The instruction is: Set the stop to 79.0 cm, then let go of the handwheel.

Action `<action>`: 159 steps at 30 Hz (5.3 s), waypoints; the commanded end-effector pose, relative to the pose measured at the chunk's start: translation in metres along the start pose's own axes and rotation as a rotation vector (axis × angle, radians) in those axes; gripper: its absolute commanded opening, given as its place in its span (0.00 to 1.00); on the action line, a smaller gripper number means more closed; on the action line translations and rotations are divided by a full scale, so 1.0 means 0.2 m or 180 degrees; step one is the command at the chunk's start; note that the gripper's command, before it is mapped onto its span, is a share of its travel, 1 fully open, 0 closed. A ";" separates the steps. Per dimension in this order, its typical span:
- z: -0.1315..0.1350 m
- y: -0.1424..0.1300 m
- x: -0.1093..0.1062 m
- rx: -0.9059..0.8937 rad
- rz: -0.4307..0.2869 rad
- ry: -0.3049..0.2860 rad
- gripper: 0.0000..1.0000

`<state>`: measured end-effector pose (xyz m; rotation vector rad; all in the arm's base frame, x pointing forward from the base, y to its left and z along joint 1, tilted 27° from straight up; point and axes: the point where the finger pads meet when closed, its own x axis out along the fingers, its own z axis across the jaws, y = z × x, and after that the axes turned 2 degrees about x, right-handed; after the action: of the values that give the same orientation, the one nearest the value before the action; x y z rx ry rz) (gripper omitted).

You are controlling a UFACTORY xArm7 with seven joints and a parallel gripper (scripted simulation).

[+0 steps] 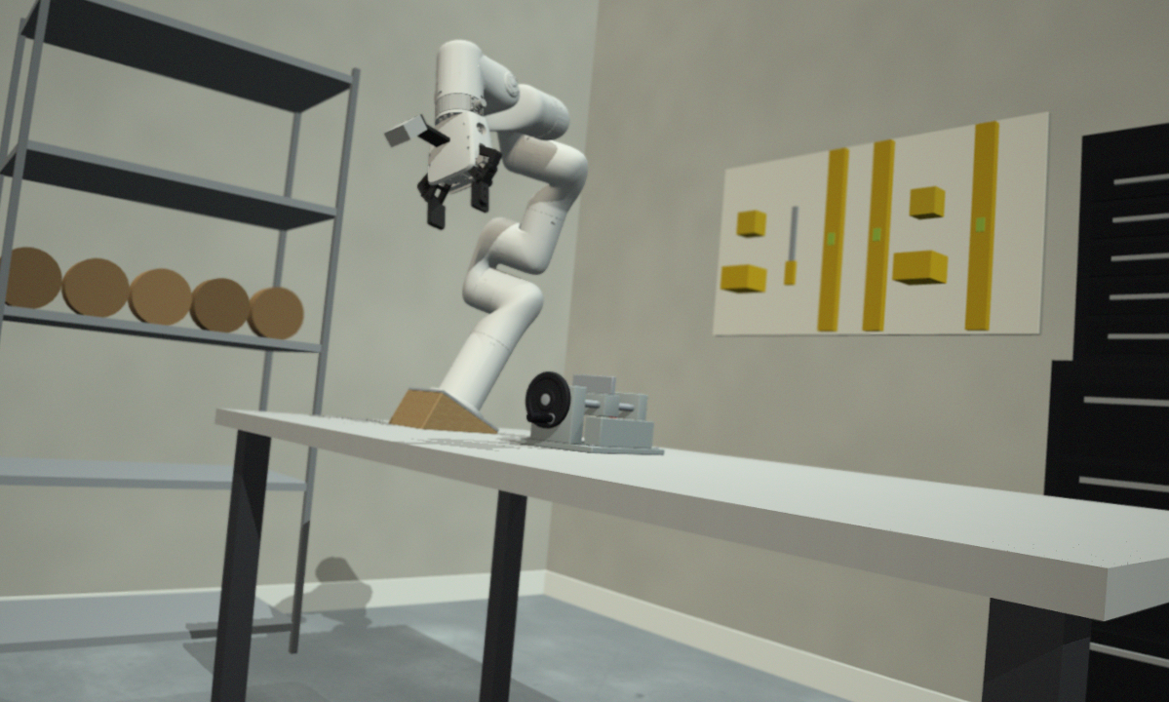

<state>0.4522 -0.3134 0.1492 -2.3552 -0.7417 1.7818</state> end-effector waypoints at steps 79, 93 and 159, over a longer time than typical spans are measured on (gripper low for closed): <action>-0.24 -0.63 0.57 0.0073 -0.0283 -0.0675 1.00; -0.25 -0.69 0.61 0.0071 -0.0290 -0.0736 1.00; -0.49 -0.95 0.90 0.0071 -0.0291 -0.0742 0.57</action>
<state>0.5167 -0.0479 0.0887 -2.0797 -0.8408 2.0382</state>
